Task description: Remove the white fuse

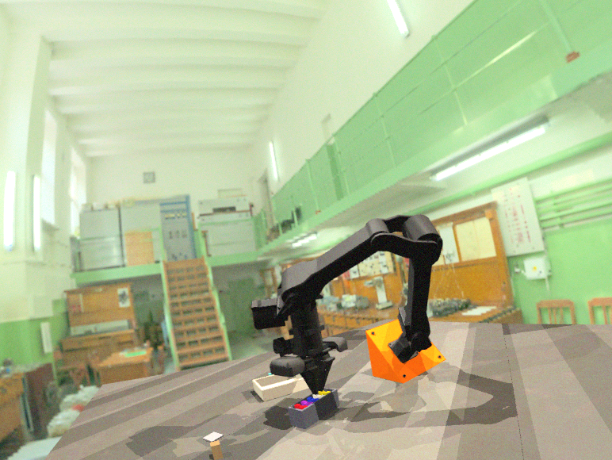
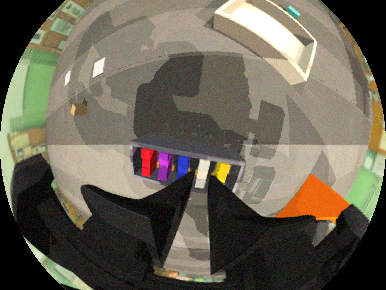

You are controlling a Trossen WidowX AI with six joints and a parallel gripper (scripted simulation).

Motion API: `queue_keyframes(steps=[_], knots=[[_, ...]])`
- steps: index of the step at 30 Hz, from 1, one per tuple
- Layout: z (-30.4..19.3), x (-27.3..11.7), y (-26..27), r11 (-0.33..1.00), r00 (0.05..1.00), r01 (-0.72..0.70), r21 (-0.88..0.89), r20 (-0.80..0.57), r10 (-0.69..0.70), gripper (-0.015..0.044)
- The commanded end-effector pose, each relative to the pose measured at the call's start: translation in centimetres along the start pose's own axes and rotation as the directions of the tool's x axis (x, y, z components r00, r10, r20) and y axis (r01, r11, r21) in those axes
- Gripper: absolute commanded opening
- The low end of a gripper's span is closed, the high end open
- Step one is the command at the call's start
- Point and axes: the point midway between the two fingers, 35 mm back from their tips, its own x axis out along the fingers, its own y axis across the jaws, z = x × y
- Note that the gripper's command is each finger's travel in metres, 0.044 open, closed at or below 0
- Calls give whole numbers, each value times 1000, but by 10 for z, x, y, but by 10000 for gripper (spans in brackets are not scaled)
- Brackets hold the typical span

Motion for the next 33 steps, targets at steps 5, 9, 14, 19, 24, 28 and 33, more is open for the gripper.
queue_keyframes(steps=[5,9,14,19,24,28,33], knots=[[-1,2,-1,1000,1000,-1,6,-5,1,70],[-1,5,-1,1000,1000,-1,6,-5,1,70],[-1,10,-1,1000,1000,-1,6,-5,1,70],[-1,11,-1,1000,1000,-1,6,-5,1,70],[-1,11,-1,1000,1000,-1,6,-5,1,70],[0,10,0,1000,1000,0,0,-1,0,56],[0,10,0,1000,1000,0,0,-1,0,23]])
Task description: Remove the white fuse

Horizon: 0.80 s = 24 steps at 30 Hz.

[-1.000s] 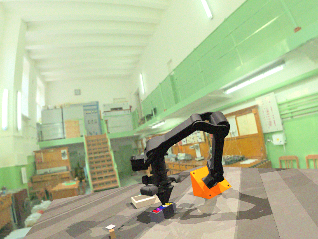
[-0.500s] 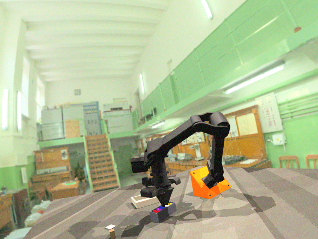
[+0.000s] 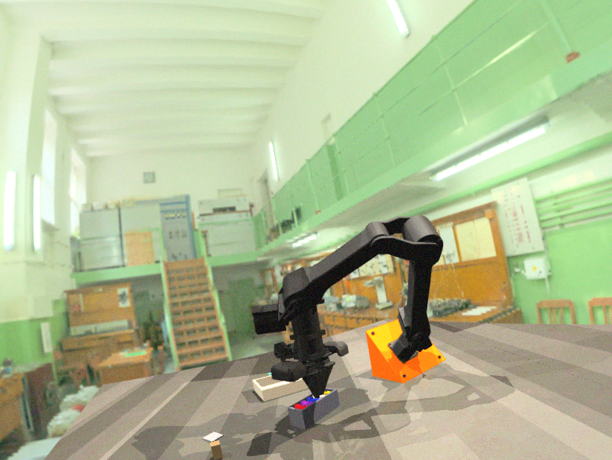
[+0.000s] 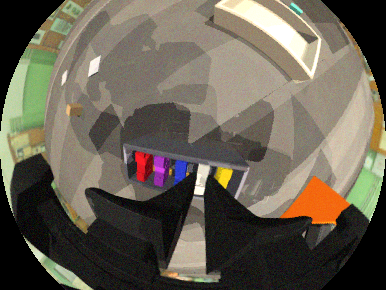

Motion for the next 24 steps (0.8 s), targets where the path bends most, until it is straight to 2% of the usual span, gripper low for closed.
queue_keyframes(steps=[1,4,24], knots=[[0,0,0,1000,1000,0,0,0,0,16],[0,0,0,1000,1000,0,0,0,0,0],[0,-8,0,1000,1000,0,1,0,0,0]])
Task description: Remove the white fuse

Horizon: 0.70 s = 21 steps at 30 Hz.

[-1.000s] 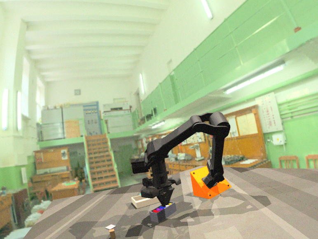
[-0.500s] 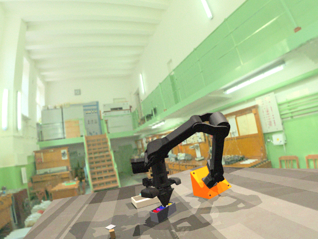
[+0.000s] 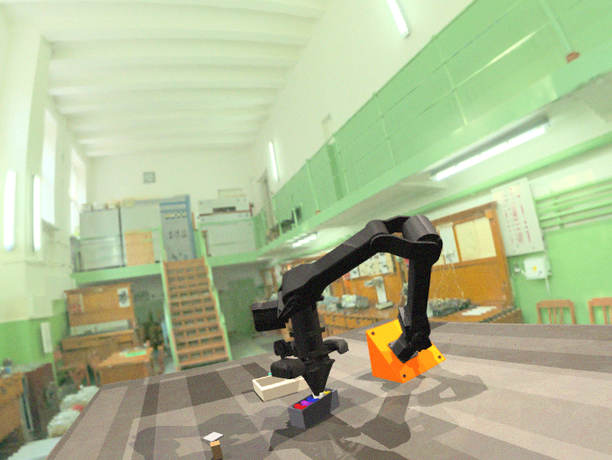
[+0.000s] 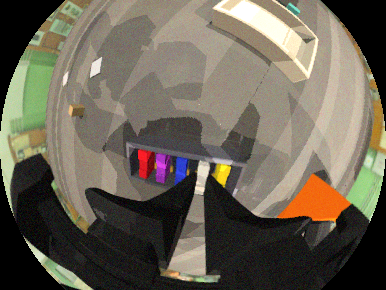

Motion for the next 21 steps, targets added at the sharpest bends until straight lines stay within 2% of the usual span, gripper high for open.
queue_keyframes(steps=[1,21], knots=[[1,-3,1,1000,1000,1,-6,5,-1,0],[1,-13,1,1000,1000,1,-4,4,-1,0]])
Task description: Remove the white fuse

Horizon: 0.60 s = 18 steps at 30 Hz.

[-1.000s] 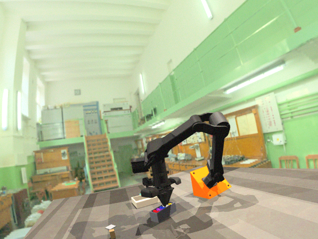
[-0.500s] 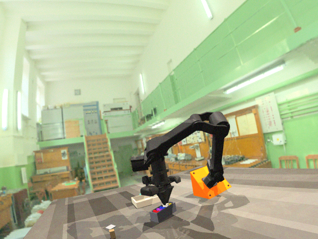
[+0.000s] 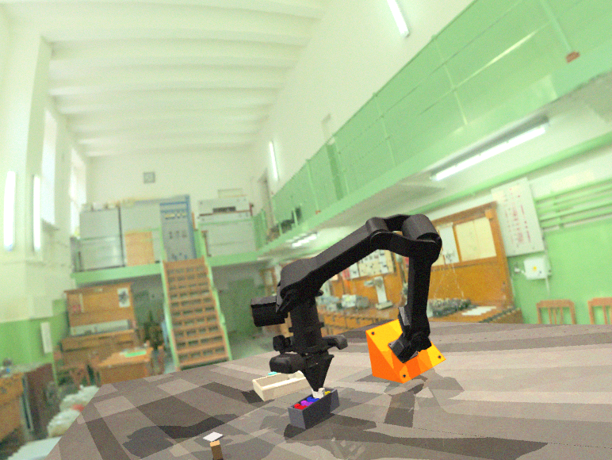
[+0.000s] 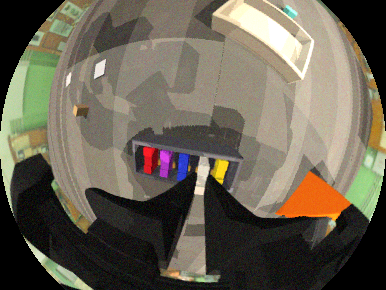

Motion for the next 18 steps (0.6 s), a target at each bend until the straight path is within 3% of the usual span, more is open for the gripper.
queue_keyframes(steps=[1,18], knots=[[1,-3,1,1000,1000,1,-7,5,-1,0],[0,-12,1,1000,1000,1,-5,4,-1,0]])
